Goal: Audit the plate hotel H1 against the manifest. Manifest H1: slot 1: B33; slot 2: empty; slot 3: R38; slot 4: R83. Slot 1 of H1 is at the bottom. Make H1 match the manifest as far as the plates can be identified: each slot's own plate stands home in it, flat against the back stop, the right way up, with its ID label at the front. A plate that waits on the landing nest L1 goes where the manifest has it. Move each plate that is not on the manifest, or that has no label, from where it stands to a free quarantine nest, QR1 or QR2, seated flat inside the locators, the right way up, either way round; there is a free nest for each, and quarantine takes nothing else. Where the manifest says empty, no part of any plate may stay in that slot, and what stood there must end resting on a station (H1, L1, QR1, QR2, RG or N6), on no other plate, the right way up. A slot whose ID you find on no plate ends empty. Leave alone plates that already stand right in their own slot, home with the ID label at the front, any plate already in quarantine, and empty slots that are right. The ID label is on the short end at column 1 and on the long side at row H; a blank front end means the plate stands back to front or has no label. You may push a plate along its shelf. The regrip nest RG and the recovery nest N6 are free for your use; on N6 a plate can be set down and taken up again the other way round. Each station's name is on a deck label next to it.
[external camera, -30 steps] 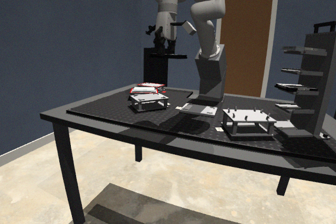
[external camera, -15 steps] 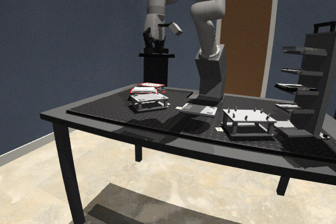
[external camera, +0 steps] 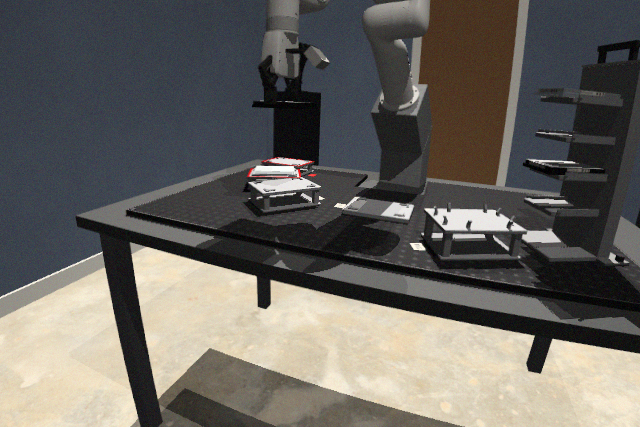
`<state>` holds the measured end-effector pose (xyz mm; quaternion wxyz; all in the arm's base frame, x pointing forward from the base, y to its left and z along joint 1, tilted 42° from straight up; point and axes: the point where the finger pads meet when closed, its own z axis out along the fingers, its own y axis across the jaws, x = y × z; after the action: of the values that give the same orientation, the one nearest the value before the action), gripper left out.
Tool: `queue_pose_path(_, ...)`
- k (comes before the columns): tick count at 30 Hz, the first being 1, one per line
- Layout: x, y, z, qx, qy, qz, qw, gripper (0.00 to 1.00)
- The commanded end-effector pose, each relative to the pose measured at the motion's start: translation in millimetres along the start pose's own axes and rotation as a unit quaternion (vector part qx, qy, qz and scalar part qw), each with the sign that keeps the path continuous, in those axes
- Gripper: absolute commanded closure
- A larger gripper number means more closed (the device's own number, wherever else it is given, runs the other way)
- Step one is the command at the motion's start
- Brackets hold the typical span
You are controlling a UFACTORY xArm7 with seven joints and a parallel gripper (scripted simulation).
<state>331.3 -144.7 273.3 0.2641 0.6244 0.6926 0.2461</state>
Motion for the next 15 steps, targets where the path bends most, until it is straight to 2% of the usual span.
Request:
queue_pose_path(1, -21.7, -12.1, -0.8, -0.002, 0.0, 0.0, 1.0, 1.0)
queue_pose_path(15, -72.0, -45.1, -0.6, -0.002, 0.0, 0.0, 1.0, 1.0)
